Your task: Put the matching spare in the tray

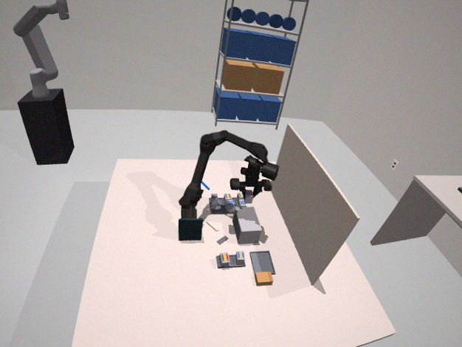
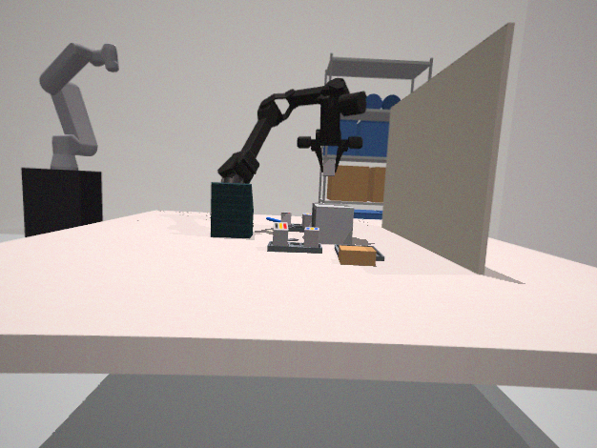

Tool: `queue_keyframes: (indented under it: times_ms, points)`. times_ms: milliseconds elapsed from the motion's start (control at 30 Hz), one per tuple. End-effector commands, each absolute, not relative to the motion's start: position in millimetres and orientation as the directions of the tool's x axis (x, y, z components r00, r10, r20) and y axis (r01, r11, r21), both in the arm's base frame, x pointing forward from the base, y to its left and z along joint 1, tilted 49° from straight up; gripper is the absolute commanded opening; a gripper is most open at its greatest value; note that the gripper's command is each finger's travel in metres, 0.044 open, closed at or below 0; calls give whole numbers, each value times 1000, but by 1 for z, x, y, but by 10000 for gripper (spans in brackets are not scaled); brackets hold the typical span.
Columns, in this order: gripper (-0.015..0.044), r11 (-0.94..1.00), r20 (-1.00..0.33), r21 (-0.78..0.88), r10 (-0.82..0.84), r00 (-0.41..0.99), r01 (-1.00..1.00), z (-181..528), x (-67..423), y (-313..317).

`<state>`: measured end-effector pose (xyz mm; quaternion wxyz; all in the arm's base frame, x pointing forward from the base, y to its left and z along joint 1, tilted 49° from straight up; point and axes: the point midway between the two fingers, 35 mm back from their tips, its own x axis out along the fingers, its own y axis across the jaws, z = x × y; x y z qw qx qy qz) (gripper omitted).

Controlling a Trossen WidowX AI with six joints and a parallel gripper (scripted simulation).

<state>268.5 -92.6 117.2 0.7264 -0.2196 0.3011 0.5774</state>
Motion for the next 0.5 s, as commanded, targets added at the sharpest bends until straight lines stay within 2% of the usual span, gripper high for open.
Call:
queue_keyframes:
  times_ms: [0,467]
  points:
    - [0,237,-695,22,702,155,-971,106,277,-108]
    - [0,228,-693,24,706,148,-973,61,298,-152]
